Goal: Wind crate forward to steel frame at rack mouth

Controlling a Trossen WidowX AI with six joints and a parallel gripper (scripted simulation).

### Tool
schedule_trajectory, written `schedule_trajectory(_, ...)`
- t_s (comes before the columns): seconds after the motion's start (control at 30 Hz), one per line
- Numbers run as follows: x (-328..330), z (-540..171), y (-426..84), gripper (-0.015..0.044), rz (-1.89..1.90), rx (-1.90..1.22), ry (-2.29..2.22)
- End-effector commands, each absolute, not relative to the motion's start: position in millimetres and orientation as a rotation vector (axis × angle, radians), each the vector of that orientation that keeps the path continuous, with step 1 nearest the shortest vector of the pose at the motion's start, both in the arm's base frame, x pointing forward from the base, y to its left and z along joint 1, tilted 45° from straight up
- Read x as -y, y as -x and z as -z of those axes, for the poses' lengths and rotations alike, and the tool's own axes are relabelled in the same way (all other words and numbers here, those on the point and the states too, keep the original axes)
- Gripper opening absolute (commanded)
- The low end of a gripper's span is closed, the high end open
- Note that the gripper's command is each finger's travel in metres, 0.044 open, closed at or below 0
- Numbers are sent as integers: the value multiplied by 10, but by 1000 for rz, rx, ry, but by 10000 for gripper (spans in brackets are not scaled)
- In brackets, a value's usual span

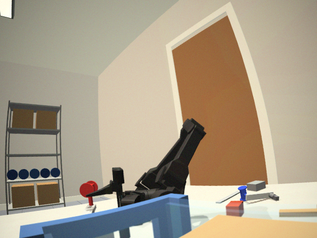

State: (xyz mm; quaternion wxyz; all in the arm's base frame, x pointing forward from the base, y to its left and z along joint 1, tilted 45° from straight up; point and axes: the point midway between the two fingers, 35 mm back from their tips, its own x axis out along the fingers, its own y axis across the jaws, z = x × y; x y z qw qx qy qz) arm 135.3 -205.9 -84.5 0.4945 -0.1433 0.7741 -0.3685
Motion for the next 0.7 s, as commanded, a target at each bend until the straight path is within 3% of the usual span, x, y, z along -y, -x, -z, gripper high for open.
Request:
schedule_trajectory(0.0, 2067, 831, -1344, 240, 893, -1876, 347)
schedule_trajectory(0.67, 2093, 785, -1311, 240, 894, -1877, 348)
